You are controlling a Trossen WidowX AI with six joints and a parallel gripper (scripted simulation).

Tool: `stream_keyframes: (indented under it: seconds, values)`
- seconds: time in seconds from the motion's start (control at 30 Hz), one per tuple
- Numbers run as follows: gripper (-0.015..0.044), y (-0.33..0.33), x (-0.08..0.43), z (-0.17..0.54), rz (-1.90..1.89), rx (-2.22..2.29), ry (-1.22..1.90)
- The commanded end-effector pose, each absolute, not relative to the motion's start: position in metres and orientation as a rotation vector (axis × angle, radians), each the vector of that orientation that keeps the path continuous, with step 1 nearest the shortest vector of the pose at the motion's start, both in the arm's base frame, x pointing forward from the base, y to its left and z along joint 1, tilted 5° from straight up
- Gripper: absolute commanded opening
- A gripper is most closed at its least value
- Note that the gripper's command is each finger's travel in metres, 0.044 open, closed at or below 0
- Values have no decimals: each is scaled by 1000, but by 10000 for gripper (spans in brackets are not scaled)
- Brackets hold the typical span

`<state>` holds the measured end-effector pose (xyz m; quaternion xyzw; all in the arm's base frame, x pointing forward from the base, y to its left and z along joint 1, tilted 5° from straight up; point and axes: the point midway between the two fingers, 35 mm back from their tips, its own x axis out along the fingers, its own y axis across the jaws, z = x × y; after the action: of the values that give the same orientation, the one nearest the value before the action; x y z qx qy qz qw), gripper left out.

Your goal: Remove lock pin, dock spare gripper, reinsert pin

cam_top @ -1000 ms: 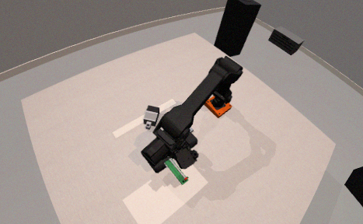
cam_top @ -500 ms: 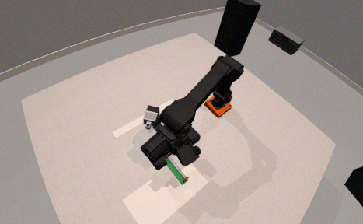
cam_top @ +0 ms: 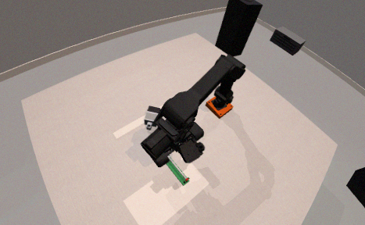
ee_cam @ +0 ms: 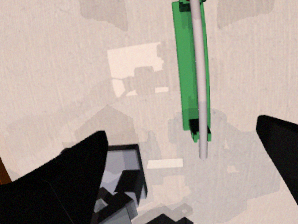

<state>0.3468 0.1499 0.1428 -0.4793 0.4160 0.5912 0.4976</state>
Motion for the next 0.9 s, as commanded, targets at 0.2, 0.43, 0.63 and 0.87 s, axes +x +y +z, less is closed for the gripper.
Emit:
stream_keyframes:
  seconds: [0.2, 0.43, 0.63, 0.87]
  values:
    - [440, 149, 347, 159, 1427, -1161, 1003]
    - [440, 144, 342, 201, 1411, -1164, 985]
    - [440, 126, 349, 190, 1383, -1076, 985]
    - [440, 35, 362, 168, 1209, -710, 906]
